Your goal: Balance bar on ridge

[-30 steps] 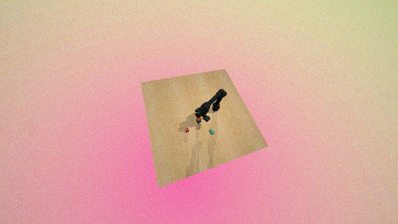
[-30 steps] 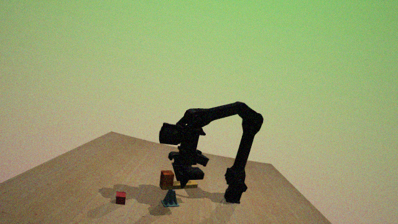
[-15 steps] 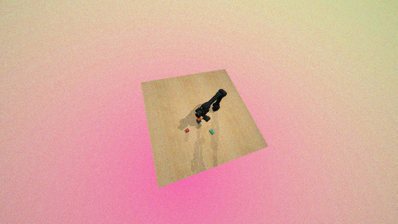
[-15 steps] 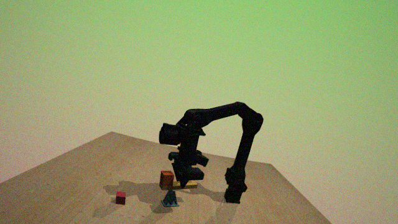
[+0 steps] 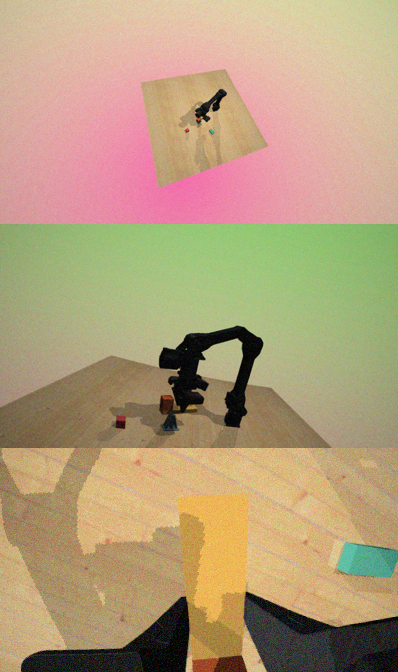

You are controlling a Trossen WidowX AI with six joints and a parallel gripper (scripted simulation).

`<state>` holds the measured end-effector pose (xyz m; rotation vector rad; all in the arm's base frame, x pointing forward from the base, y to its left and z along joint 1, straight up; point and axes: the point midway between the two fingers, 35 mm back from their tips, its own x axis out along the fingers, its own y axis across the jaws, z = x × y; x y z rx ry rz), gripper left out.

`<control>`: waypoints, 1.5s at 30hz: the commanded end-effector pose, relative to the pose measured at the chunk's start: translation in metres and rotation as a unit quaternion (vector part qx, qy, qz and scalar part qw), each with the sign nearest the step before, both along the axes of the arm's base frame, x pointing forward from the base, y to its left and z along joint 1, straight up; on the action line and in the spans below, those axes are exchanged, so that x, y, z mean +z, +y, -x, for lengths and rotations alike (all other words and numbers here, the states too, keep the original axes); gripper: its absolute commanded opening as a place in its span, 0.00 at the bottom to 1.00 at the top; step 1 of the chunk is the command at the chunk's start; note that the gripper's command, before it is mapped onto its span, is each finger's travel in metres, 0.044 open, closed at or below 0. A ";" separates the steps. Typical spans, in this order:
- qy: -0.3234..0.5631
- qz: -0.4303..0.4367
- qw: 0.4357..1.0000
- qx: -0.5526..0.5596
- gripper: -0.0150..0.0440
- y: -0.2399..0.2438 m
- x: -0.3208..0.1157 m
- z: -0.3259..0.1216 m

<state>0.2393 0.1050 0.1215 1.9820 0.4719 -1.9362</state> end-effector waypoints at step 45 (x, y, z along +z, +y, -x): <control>0.000 -0.002 1.000 0.000 0.25 0.001 -0.004 0.000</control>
